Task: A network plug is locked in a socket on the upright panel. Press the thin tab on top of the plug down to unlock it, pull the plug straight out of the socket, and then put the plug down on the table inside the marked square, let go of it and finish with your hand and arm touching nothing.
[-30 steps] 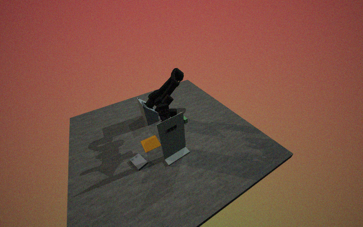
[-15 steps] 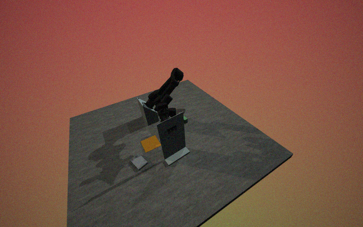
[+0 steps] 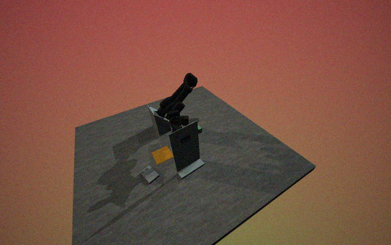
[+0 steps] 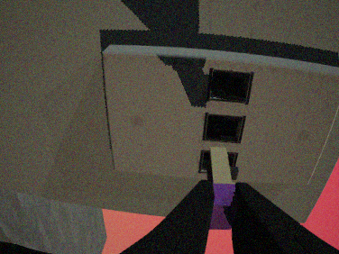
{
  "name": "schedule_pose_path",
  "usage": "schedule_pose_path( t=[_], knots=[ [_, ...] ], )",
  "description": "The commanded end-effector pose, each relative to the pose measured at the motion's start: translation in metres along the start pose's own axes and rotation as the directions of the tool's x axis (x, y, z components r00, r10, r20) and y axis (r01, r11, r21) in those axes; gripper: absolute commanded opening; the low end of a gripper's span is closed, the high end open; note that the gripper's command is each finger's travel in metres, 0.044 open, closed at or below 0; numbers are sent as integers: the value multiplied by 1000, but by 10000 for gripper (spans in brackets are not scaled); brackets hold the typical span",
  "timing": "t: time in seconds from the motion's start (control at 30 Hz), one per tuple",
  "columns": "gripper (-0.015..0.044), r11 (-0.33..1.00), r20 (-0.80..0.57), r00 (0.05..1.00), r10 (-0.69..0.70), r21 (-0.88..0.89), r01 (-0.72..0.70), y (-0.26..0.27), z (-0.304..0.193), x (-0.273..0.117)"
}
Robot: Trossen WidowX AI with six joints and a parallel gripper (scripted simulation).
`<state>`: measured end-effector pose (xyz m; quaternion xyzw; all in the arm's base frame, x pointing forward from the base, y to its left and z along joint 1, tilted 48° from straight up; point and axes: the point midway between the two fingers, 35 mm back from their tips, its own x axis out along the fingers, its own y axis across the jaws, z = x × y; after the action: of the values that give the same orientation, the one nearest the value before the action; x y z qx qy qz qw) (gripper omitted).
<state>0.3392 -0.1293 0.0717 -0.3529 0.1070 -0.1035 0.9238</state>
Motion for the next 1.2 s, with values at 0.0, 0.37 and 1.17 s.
schedule_pose_path(
  t=[0.0,0.37,1.17],
  knots=[
    [0,1000,-1,1000,5,-4,-5,1,-1,-4],
    [0,1000,-6,1000,11,-4,-11,1,-3,-11],
    [0,1000,-21,999,25,-4,-25,0,-9,-26]
  ],
)
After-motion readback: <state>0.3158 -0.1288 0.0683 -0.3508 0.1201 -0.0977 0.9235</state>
